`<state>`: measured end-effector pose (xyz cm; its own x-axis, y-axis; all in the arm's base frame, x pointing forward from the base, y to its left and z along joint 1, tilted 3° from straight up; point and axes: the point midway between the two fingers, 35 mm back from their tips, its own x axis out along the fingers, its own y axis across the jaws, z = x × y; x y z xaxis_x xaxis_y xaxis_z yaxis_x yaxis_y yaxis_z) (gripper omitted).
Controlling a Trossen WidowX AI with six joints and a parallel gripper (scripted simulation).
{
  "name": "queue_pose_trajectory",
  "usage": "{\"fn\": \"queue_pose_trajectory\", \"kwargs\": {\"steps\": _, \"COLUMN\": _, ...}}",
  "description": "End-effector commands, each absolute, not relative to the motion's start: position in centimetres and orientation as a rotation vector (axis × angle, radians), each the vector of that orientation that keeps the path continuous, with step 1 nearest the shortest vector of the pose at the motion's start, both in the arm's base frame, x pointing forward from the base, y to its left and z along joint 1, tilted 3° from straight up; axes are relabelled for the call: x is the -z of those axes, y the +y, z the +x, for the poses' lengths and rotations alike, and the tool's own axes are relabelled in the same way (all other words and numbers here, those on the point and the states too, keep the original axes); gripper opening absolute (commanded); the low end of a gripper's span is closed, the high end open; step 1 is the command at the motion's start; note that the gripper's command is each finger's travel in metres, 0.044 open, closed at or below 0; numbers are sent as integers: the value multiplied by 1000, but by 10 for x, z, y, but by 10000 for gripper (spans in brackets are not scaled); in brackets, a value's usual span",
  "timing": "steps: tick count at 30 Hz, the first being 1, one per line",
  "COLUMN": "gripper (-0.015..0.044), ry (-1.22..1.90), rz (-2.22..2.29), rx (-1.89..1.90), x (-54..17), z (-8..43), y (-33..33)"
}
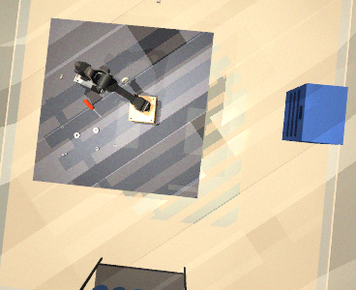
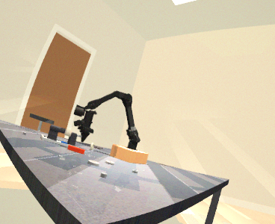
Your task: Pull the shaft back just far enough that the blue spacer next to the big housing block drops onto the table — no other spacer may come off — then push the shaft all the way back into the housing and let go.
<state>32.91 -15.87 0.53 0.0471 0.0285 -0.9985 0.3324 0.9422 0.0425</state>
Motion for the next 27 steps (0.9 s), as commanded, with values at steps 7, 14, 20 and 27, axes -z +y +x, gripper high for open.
{"fn": "queue_pose_trajectory", "kwargs": {"steps": 7, "gripper": 0, "ry": 1512, "rz": 293, "rx": 237, "x": -5, "z": 329, "y": -159}}
{"fn": "queue_pose_trajectory", "kwargs": {"steps": 14, "gripper": 0, "ry": 1515, "rz": 289, "rx": 236, "x": -6, "z": 331, "y": -159}}
{"fn": "queue_pose_trajectory", "kwargs": {"steps": 20, "gripper": 0, "ry": 1514, "rz": 289, "rx": 236, "x": -6, "z": 333, "y": -160}}
{"fn": "queue_pose_trajectory", "kwargs": {"steps": 27, "gripper": 0, "ry": 1514, "rz": 289, "rx": 236, "x": -6, "z": 336, "y": -161}}
